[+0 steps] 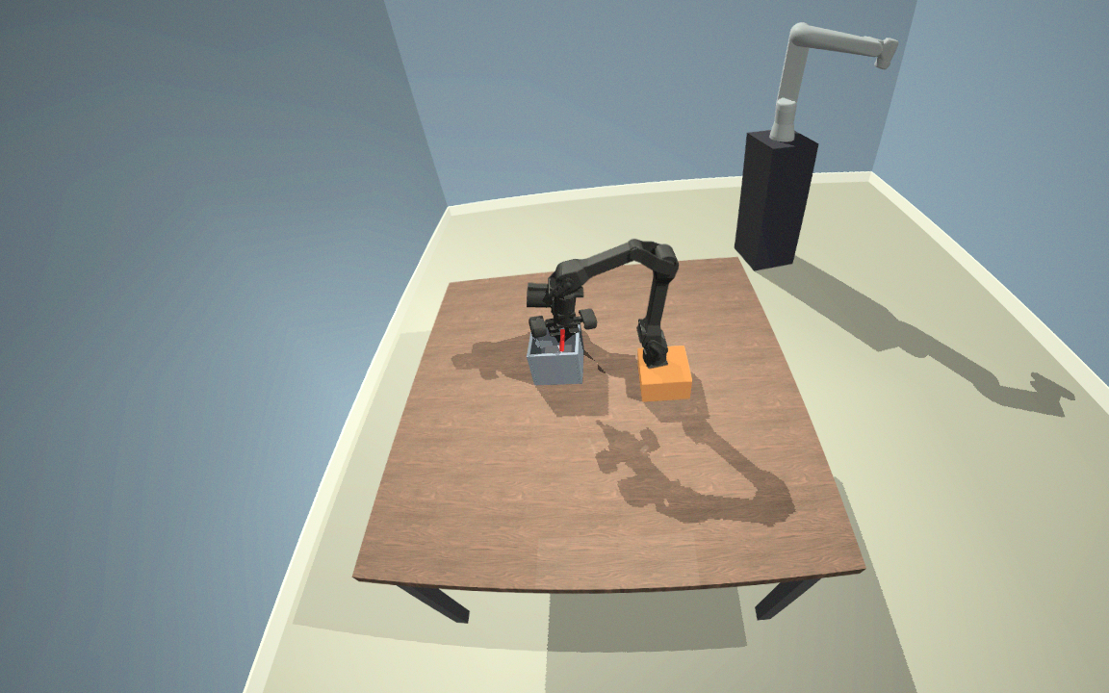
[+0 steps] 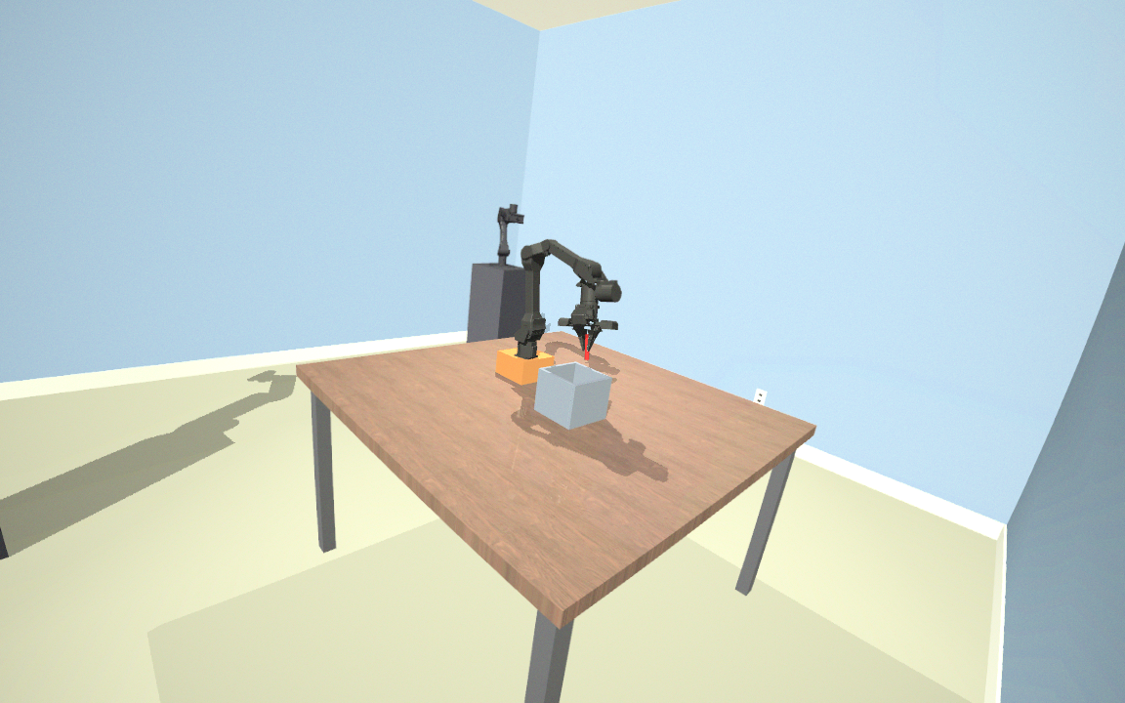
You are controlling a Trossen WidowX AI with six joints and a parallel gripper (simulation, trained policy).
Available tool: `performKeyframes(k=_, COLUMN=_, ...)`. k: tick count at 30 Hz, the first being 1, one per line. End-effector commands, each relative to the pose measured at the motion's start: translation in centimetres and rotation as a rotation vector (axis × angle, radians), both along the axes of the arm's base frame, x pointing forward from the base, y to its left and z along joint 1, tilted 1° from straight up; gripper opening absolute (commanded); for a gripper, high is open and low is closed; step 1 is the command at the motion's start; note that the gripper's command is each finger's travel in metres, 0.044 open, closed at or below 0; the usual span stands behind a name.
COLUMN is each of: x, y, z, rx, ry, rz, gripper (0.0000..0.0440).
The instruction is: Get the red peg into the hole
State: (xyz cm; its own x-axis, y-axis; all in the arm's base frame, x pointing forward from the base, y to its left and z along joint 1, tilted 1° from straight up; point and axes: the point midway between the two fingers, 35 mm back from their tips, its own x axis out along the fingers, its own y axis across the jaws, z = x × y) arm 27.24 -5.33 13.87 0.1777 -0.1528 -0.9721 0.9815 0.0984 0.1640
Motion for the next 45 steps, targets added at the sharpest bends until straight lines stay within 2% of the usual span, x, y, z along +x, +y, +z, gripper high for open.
performKeyframes(k=1, x=0.1, y=-1.0, z=-0.4, rx=0.002, ry=0.018, rz=-0.002, gripper=0.0000)
performKeyframes(k=14, x=0.5, y=-4.1, z=-1.9, rx=0.015, ry=0.047, rz=-0.022, gripper=0.0000)
performKeyframes(k=45, x=1.8, y=-8.3, z=-8.9, rx=0.062, ry=0.064, rz=-0.021, gripper=0.0000)
